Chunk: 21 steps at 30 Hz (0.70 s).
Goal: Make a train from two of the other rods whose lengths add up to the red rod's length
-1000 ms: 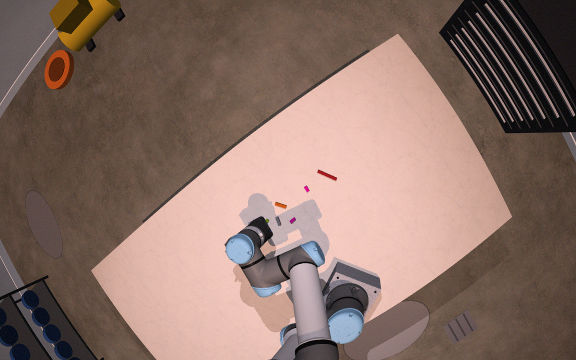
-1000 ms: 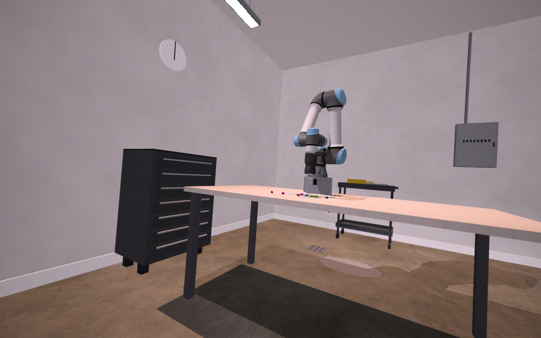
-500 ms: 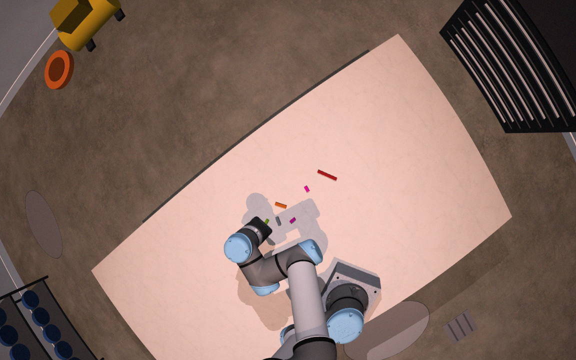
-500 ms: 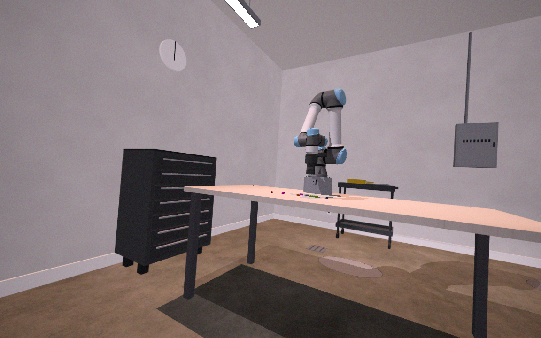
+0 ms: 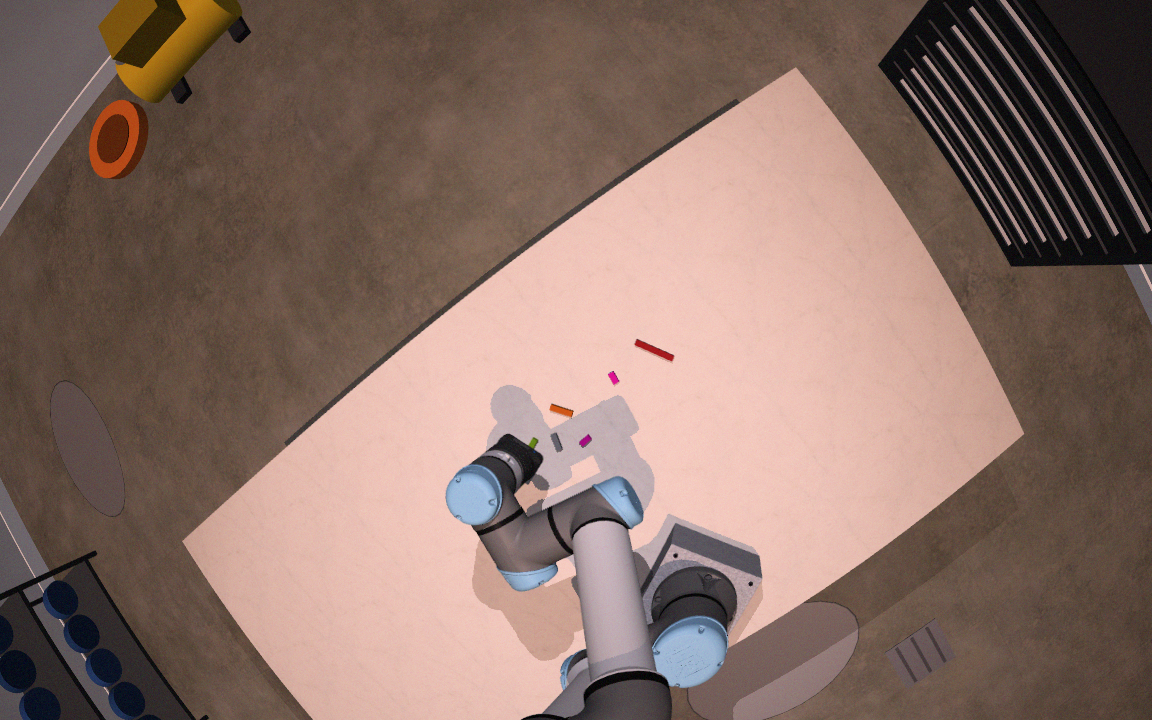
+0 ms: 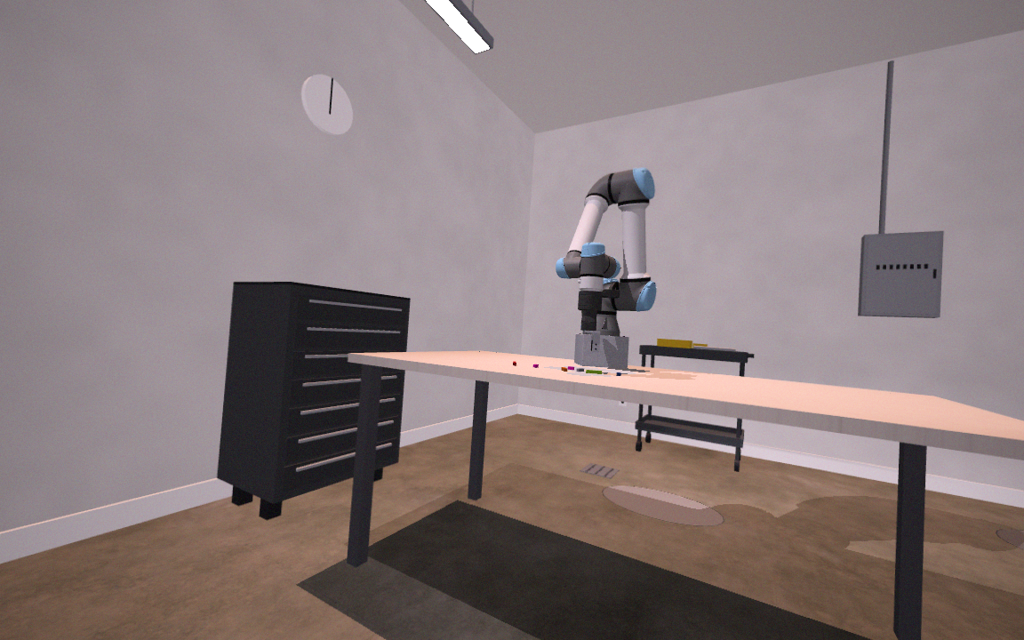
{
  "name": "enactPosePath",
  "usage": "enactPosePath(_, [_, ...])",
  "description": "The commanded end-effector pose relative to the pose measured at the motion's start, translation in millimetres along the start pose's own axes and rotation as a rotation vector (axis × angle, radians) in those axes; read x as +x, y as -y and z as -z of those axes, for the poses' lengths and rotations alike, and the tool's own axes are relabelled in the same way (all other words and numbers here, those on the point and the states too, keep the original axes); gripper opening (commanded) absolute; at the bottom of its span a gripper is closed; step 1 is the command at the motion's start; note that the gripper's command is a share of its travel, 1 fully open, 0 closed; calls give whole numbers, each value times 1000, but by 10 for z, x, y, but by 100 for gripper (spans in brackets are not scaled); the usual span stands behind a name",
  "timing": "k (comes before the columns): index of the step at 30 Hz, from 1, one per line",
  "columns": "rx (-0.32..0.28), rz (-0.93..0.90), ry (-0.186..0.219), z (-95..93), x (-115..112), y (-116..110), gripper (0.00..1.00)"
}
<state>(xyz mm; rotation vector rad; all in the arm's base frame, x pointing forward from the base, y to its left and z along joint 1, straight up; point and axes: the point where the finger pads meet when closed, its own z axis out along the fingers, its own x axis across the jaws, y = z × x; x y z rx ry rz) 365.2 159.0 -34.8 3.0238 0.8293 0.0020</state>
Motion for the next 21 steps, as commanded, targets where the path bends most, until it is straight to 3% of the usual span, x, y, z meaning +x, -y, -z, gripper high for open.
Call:
enactPosePath(1, [0,26,-1,1,2,1,100])
enactPosePath(14, [0,38,-1,0,1,2,100])
enactPosePath(15, [0,38,-1,0,1,2,54])
enactPosePath(21, [0,38,-1,0,1,2,54])
